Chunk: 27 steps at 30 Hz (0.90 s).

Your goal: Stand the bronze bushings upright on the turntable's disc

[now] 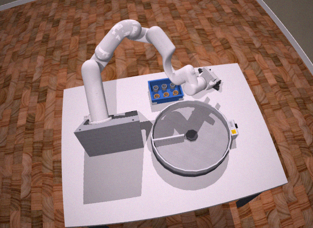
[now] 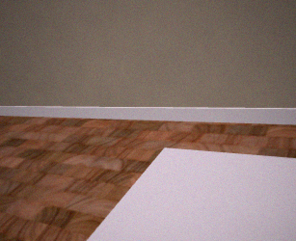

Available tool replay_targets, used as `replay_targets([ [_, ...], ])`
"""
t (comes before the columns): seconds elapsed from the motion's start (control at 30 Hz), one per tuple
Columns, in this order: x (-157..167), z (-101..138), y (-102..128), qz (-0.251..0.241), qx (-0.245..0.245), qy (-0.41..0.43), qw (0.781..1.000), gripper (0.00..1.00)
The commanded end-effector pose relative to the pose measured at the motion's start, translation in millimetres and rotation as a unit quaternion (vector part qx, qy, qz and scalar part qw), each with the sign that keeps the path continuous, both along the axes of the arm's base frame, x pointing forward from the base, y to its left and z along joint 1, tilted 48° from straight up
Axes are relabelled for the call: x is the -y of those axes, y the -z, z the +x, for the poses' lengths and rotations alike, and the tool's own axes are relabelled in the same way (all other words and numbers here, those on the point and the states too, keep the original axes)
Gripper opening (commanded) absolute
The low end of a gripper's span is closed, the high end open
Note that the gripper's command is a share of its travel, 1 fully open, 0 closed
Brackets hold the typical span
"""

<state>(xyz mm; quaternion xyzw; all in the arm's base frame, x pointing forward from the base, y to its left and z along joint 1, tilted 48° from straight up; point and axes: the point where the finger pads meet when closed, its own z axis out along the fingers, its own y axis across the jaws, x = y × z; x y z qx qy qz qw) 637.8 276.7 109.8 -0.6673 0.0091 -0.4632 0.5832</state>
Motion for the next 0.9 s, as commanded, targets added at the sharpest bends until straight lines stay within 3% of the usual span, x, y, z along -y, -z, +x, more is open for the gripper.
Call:
replay_targets([
  [0.0, 28, -13, 19, -0.03, -0.031, -0.042, 0.998, 1.0],
  [0.2, 70, -37, 52, -0.071, -0.081, -0.084, 0.991, 1.0],
  [0.27, 70, -37, 52, -0.071, -0.081, -0.084, 0.991, 1.0],
  [0.37, 103, -59, 75, -0.1, -0.121, -0.113, 0.981, 1.0],
  [0.47, 103, -59, 75, -0.1, -0.121, -0.113, 0.981, 1.0],
  [0.57, 139, -85, 98, -0.13, -0.163, -0.139, 0.968, 1.0],
  [0.63, 139, -85, 98, -0.13, -0.163, -0.139, 0.968, 1.0],
  [0.73, 175, -115, 119, -0.159, -0.205, -0.163, 0.952, 1.0],
  [0.8, 175, -115, 119, -0.159, -0.205, -0.163, 0.952, 1.0],
  [0.83, 193, -130, 129, -0.173, -0.226, -0.175, 0.943, 1.0],
  [0.87, 193, -130, 129, -0.173, -0.226, -0.175, 0.943, 1.0],
])
